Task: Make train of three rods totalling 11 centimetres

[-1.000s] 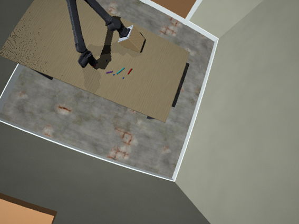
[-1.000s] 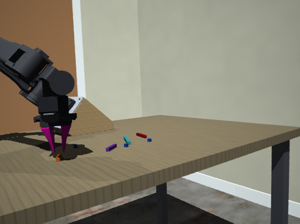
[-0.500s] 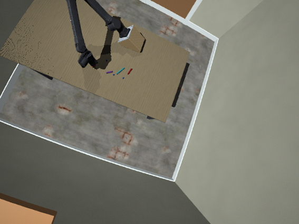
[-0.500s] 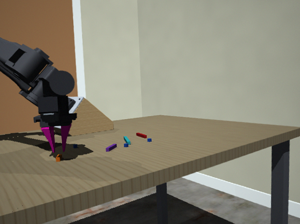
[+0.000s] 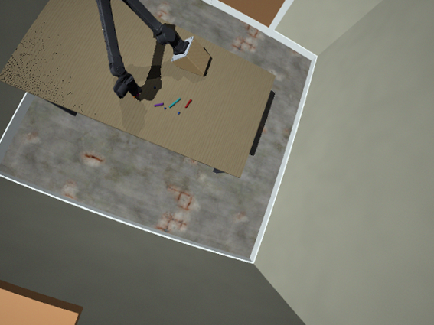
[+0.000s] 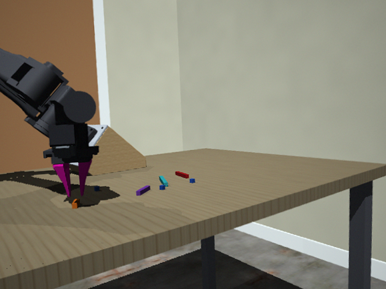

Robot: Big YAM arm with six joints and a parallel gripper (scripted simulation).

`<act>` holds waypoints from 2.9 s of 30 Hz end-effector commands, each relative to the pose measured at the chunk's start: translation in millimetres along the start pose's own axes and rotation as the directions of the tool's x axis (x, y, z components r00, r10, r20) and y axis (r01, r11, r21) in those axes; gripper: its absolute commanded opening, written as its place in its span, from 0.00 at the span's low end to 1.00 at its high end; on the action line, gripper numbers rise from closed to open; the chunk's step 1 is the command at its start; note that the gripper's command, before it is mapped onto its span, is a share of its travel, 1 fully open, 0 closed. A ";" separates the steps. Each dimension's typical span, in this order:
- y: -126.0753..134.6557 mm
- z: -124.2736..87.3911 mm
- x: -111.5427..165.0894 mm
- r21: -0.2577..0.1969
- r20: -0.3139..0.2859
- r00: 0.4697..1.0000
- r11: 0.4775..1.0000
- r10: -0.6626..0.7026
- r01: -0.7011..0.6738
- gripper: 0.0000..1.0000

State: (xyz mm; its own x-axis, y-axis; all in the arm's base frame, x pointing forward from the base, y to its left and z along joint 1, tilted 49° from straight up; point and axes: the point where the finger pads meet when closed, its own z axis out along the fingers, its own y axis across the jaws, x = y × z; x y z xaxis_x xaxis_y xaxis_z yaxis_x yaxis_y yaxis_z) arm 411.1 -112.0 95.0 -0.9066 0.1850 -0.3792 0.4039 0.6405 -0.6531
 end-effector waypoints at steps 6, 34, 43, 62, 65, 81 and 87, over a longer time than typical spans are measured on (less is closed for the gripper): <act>6.4 0.6 -3.3 -0.005 0.008 1.000 1.000 0.012 -0.012 0.23; 3.2 0.5 -9.4 -0.005 0.010 1.000 1.000 0.017 -0.017 0.23; 3.2 0.5 -9.4 -0.005 0.010 1.000 1.000 0.017 -0.017 0.23; 2.2 0.4 -11.4 -0.005 0.010 1.000 1.000 0.019 -0.019 0.23; 1.0 0.4 -13.6 -0.005 0.011 1.000 1.000 0.021 -0.021 0.23; 0.0 0.3 -15.6 -0.004 0.011 1.000 1.000 0.023 -0.022 0.23; 0.0 0.3 -15.6 -0.004 0.011 1.000 1.000 0.023 -0.022 0.23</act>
State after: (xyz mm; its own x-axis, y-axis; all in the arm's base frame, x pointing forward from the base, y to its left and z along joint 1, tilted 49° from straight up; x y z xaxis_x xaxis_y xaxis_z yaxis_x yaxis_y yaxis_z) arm 411.1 -112.0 95.0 -0.9066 0.1850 -0.3792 0.4039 0.6405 -0.6531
